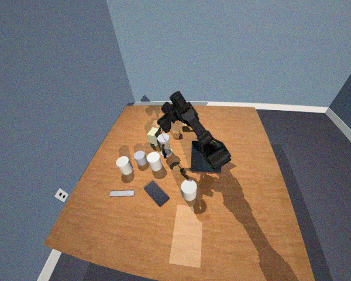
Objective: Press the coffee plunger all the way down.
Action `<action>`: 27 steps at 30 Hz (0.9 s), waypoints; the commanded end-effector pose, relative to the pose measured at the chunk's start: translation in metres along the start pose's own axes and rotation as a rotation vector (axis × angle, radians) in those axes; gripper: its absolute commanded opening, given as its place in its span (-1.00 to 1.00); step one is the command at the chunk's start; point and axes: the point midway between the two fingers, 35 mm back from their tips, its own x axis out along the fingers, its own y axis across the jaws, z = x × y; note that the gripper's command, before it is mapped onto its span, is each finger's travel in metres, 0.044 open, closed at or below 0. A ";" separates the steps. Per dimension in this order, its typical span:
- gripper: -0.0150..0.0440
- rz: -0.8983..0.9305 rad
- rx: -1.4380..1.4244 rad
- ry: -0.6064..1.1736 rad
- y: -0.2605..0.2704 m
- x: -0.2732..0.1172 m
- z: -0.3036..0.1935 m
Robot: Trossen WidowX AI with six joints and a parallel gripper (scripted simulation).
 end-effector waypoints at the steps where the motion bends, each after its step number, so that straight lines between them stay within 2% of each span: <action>1: -0.06 -0.005 0.011 0.018 -0.003 0.007 -0.011; 27: -0.06 -0.009 0.010 0.022 -0.007 0.034 -0.045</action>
